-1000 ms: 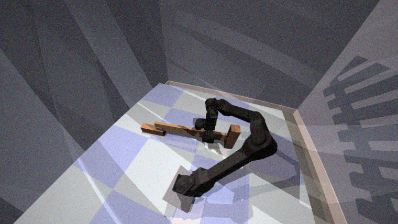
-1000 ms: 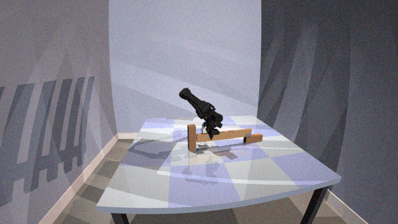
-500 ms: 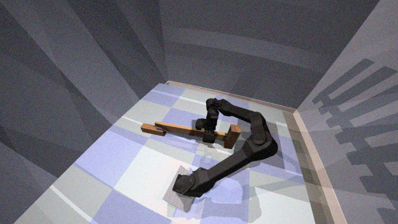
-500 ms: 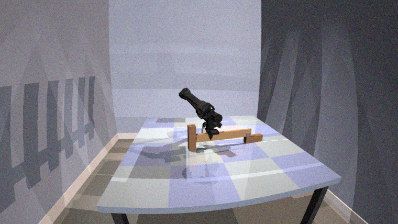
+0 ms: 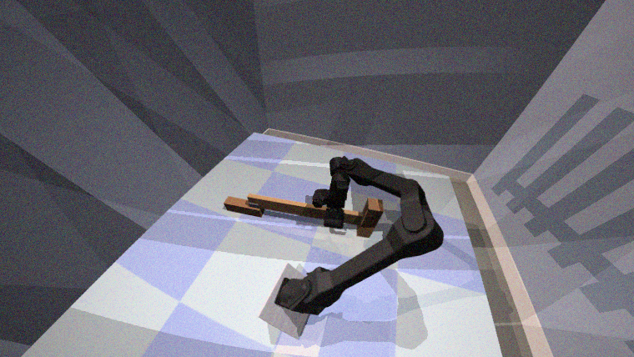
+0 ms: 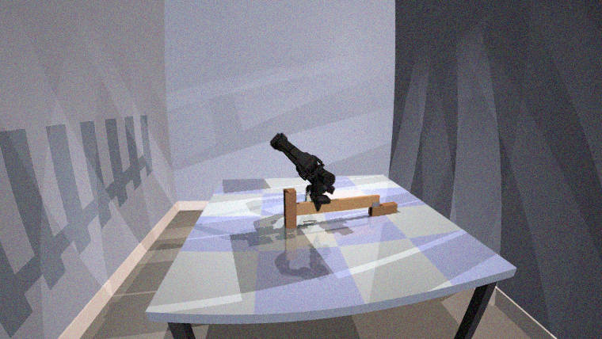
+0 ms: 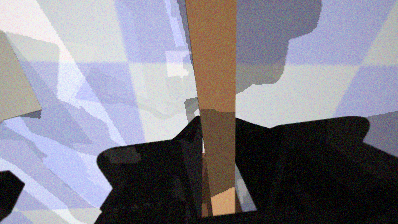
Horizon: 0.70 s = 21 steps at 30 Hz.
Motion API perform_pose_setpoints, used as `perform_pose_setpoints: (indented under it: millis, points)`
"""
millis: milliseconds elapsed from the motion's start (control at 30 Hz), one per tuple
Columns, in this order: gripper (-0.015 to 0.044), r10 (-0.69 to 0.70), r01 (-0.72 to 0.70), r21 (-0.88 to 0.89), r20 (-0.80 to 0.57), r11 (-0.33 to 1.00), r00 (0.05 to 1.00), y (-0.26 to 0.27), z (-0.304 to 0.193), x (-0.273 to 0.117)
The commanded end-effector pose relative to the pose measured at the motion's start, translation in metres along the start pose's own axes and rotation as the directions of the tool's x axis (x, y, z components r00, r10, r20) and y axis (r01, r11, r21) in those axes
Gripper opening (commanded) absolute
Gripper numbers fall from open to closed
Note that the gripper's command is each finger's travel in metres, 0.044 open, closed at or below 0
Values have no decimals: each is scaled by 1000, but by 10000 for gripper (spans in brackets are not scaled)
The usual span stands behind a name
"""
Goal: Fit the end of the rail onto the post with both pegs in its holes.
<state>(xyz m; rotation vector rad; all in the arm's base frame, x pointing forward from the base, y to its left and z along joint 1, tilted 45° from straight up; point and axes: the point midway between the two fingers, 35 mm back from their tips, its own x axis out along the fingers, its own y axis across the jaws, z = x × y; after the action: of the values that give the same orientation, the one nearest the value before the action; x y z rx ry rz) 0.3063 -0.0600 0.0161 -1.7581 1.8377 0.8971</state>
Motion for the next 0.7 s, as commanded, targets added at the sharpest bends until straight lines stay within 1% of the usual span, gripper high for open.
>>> perform_pose_setpoints:
  millis: [0,667]
  points:
    - [0,-16,16,0,-3,1000,1000,-3,-3,-5]
    - [0,-16,16,0,-4,1000,1000,-3,-8,-4]
